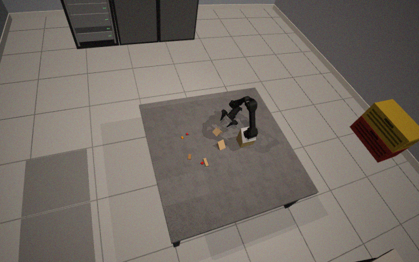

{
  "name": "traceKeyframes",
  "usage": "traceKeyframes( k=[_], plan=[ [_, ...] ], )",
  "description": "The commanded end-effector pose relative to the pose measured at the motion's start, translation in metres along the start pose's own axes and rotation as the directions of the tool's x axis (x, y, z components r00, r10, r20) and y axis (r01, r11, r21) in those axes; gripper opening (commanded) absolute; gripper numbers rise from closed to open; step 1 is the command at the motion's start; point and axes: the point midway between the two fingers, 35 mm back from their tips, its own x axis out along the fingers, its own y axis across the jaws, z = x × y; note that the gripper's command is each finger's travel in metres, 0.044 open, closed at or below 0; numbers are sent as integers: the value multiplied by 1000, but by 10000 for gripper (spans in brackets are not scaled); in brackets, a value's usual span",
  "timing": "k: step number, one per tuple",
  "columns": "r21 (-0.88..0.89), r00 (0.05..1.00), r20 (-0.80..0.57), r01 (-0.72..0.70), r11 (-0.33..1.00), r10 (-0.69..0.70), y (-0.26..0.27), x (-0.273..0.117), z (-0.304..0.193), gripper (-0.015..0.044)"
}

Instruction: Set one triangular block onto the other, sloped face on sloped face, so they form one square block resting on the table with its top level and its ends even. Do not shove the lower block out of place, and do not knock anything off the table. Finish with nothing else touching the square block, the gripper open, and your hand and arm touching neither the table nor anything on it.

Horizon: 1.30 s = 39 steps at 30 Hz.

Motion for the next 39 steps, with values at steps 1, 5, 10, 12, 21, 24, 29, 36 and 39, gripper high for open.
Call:
traceKeyframes(
  k=[1,5,10,12,21,24,29,36,39],
  plan=[
    [5,1000,13,2,1000,-2,-1,22,1,440],
    [2,1000,18,-5,1000,5,0,47,1,440],
    [4,1000,6,5,1000,-5,-2,74,-1,440],
    [5,1000,-4,13,1000,-13,-5,84,-2,440],
    [6,999,-19,26,1000,-26,-9,95,-3,440],
    [6,999,-19,26,1000,-26,-9,95,-3,440],
    [0,1000,-14,25,1000,-25,-7,94,-2,388],
    [0,1000,-14,25,1000,-25,-7,94,-2,282],
    [0,1000,-14,25,1000,-25,-7,94,-2,262]
  ],
)
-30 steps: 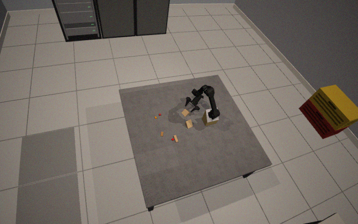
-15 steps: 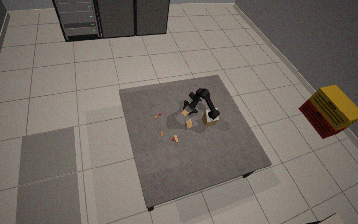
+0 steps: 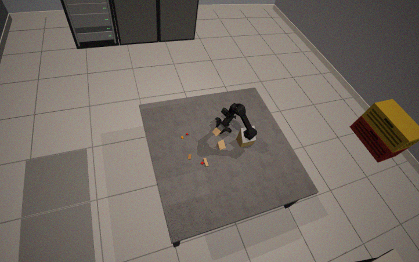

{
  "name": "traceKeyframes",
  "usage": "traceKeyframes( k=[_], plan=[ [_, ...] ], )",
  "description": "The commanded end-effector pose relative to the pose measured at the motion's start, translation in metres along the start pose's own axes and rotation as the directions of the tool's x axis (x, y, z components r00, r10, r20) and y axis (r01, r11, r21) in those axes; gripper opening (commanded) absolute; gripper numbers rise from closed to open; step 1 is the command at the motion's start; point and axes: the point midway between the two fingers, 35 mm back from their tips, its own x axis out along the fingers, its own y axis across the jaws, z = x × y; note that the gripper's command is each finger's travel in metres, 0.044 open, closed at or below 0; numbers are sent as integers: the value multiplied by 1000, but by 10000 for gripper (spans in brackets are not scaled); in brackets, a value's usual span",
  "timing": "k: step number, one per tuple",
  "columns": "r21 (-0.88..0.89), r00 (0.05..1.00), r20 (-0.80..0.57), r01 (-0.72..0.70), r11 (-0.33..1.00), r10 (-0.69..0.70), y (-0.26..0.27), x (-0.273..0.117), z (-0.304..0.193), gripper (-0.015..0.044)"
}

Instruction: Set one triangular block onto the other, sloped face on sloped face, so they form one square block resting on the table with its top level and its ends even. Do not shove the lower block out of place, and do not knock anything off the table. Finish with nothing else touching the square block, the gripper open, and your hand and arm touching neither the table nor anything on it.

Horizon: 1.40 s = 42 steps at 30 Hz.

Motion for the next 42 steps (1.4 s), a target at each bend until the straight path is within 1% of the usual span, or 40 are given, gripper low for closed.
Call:
traceKeyframes(
  k=[1,6,11,27,35,42],
  plan=[
    [-1,1000,0,0,1000,0,0,0,0,255],
    [-1,1000,1,-1,1000,1,1,-2,-2,124],
    [0,1000,3,-4,1000,4,4,-16,-16,0],
    [0,1000,3,-3,1000,3,2,-69,-68,0],
    [5,1000,4,3,1000,-3,0,-69,-68,0],
    [-180,994,109,50,982,-31,-1,-66,-69,0]
  ],
)
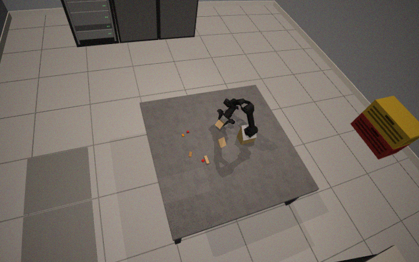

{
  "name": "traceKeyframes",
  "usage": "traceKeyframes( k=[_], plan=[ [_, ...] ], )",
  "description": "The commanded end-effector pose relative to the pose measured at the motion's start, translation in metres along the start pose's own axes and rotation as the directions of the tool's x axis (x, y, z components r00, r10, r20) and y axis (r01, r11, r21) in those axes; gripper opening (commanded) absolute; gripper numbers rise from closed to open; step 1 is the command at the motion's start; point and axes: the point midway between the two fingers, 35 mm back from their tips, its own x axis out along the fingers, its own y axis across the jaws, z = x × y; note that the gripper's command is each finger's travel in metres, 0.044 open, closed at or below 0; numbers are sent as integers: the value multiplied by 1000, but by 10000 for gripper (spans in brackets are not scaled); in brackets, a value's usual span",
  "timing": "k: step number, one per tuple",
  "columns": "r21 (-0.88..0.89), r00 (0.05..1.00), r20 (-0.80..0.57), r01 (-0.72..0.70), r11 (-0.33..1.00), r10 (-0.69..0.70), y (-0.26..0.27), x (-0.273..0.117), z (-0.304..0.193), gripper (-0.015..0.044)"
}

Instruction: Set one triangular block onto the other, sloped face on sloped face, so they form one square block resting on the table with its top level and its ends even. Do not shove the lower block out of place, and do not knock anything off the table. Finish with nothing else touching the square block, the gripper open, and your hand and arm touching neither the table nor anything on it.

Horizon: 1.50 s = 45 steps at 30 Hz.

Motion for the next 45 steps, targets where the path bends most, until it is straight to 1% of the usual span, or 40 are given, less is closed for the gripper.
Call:
traceKeyframes(
  k=[1,12,18,24,33,41,45],
  plan=[
    [-120,998,61,21,993,-14,2,0,-3,0],
    [-408,970,236,148,901,-53,2,5,-7,0],
    [-540,942,328,244,806,-66,3,6,-9,0],
    [-643,906,417,349,682,-71,3,6,-12,0],
    [-732,838,542,508,454,-65,4,6,-18,0],
    [-742,768,639,631,227,-46,5,5,-25,0],
    [-740,762,647,640,208,-43,5,5,-26,0]
  ],
)
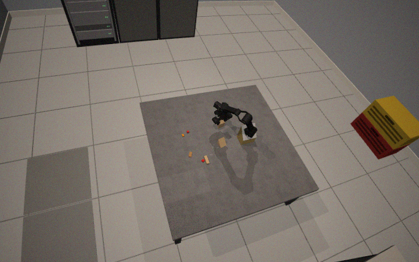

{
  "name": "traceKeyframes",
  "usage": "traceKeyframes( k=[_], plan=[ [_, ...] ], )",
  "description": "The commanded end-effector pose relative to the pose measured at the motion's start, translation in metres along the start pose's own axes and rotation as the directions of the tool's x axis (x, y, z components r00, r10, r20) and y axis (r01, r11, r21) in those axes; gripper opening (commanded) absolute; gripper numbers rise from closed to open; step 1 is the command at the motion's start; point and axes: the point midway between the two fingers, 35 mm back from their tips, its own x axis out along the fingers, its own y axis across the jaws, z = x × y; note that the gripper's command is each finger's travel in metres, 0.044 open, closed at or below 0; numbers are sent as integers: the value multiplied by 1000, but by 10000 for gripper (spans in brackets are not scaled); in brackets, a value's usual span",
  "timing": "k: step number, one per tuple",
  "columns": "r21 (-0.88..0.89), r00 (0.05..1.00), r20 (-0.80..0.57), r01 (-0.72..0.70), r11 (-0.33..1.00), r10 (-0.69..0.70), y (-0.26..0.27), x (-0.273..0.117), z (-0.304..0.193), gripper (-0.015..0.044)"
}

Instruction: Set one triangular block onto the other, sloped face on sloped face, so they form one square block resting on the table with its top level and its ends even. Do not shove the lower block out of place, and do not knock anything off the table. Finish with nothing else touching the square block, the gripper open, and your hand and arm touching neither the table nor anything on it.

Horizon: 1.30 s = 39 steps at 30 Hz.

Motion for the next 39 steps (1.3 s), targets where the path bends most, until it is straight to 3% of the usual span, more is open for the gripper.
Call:
traceKeyframes(
  k=[1,39],
  plan=[
    [-36,1000,18,13,999,-12,2,-4,2,0],
    [-31,1000,23,13,999,-12,62,-49,-147,0]
  ],
)
